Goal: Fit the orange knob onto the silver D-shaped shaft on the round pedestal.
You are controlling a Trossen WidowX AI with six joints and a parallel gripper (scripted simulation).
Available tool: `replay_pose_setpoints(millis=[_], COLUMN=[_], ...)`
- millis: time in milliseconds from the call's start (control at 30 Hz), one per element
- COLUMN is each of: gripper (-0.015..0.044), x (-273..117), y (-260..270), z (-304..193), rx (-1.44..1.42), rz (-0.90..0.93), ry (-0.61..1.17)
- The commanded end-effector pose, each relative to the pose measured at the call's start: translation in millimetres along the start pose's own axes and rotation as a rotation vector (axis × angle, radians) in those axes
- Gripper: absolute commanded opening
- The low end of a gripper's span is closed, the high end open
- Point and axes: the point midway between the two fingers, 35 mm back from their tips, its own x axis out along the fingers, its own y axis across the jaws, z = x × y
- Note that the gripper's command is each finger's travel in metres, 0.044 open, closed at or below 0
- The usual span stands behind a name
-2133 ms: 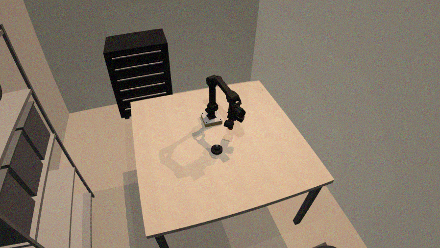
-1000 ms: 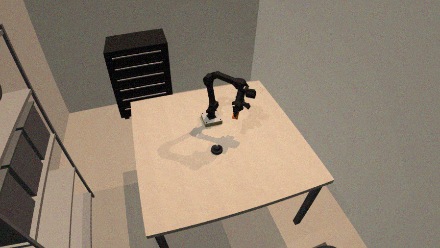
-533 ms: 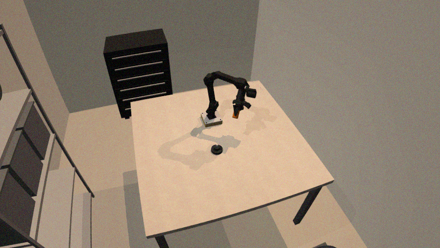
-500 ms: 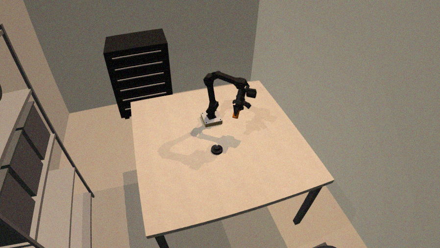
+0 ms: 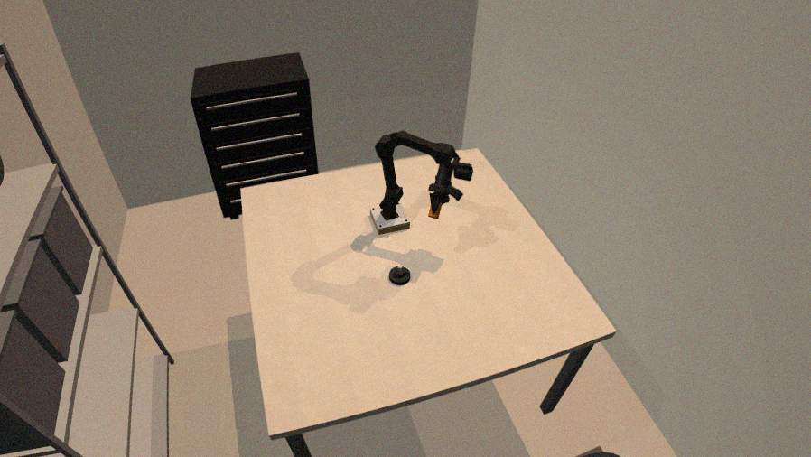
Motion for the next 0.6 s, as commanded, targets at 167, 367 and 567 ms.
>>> replay_pose_setpoints(millis=[167,367,567], gripper=[0.0000,0.0000,0.0000], x=[-3,3,14], y=[-1,3,10], z=[2,4,5], rx=[0.000,0.001,0.001], rz=[-0.021,0.051,0.189], ry=[-0.004,-0.005,-0.005])
